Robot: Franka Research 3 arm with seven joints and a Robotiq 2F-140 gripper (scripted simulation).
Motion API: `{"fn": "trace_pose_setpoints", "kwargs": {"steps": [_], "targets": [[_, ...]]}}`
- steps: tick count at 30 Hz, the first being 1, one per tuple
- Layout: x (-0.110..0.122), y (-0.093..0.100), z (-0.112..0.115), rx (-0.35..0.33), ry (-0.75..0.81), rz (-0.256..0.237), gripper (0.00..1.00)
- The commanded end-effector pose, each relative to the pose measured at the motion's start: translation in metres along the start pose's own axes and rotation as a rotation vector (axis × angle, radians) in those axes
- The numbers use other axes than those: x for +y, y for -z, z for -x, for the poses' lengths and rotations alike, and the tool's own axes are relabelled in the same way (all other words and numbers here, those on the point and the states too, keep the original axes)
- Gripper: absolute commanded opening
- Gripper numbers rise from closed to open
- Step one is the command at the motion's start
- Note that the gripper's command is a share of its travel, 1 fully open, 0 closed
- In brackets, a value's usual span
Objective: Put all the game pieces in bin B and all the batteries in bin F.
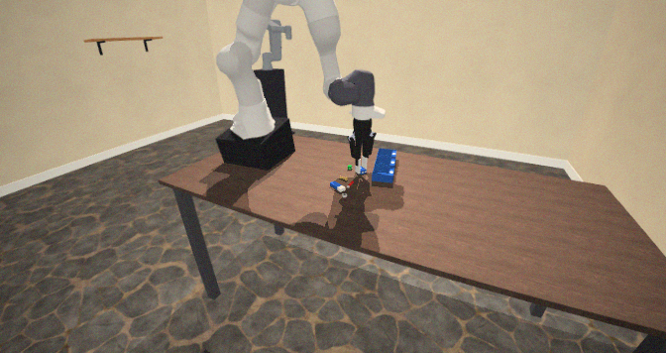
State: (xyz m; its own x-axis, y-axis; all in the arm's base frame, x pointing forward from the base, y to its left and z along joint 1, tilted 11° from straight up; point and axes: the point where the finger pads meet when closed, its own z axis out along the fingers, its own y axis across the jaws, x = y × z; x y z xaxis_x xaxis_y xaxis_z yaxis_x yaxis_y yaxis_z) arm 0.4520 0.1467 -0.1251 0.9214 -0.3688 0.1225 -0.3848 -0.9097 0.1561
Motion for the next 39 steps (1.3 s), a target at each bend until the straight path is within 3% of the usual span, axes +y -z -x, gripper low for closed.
{"fn": "trace_pose_setpoints", "kwargs": {"steps": [1,18,39], "targets": [[0.0,0.0,-0.001,0.001,-0.005,0.0,0.13],[0.0,0.0,-0.001,0.001,-0.005,0.0,0.13],[0.0,0.06,-0.001,0.001,-0.005,0.0,0.13]]}}
